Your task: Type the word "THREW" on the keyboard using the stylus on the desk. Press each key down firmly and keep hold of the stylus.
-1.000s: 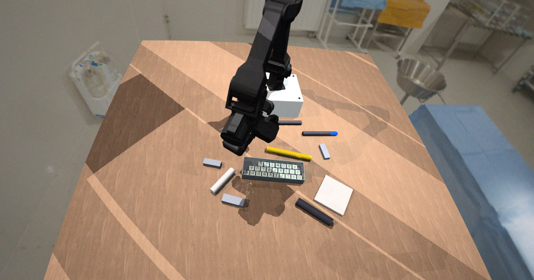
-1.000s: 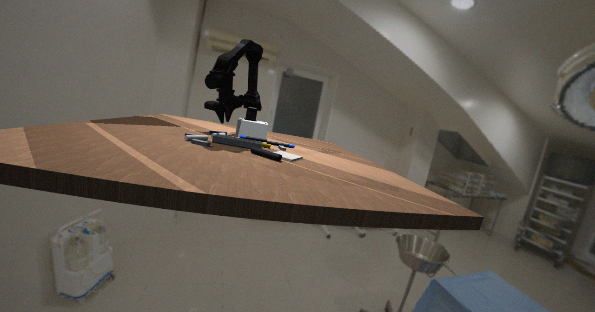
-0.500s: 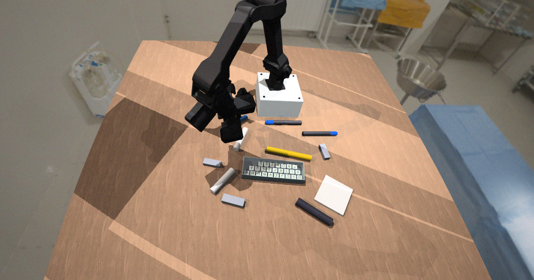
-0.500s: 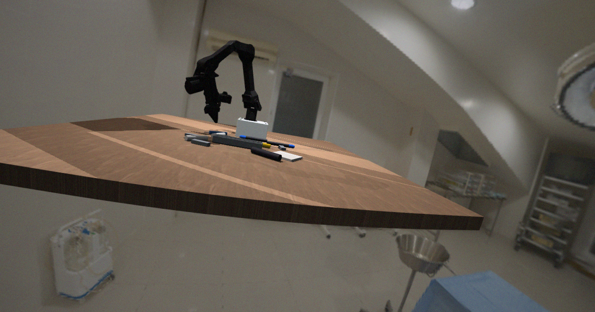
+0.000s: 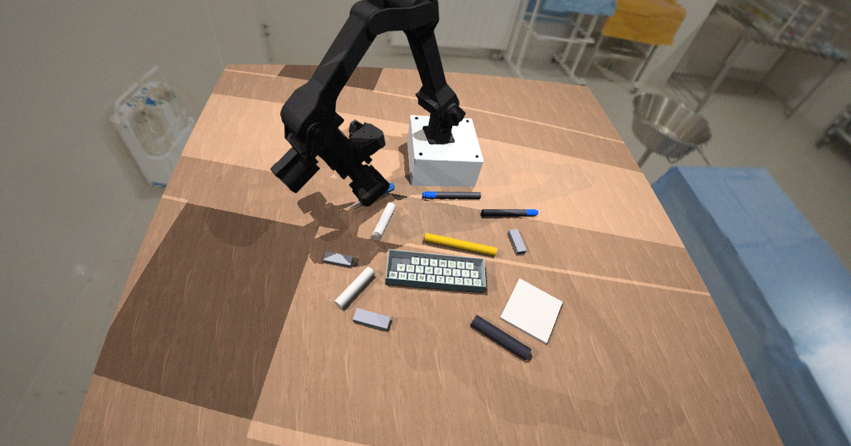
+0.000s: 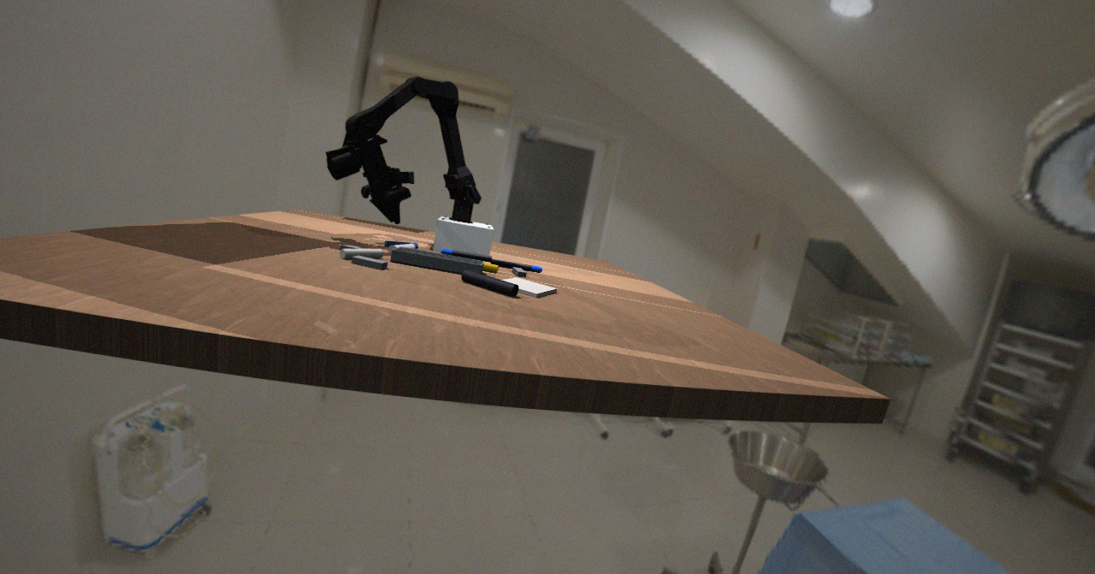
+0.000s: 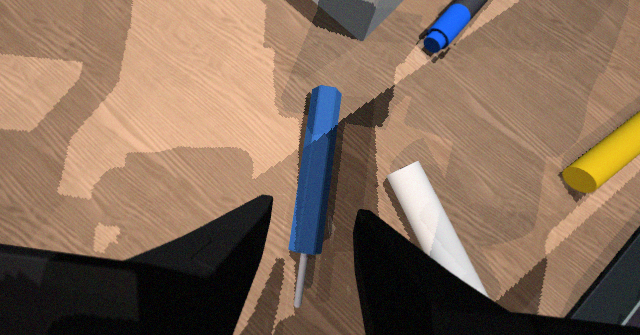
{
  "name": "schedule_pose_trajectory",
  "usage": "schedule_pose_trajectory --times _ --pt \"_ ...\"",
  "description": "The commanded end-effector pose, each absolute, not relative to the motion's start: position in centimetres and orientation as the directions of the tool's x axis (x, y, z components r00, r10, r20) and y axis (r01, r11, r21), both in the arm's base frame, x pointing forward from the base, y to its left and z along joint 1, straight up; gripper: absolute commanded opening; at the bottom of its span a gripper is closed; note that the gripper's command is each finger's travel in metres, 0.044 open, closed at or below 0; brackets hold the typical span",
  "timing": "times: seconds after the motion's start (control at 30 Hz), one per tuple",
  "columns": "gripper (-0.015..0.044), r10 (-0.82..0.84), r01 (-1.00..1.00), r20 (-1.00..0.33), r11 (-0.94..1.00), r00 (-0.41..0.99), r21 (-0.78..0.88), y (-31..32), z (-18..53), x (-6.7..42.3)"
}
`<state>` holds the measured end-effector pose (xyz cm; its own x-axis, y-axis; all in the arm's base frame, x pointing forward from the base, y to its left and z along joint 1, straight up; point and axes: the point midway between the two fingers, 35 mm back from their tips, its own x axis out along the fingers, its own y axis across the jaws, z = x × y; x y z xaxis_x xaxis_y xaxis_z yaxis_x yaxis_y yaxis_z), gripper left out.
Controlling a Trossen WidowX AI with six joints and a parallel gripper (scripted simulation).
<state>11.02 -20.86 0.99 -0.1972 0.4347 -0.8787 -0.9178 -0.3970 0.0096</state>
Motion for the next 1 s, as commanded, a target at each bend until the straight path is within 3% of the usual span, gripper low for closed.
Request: schedule_pose_trajectory --times 0.0,0.97 --pt "0.015 0.438 -0.914 -0.878 -0.405 -0.194 0.0 -20.9 0.9 11.0" --pt "0.015 0.439 -0.914 -0.878 -0.405 -0.194 0.0 -21.0 -1.7 11.2"
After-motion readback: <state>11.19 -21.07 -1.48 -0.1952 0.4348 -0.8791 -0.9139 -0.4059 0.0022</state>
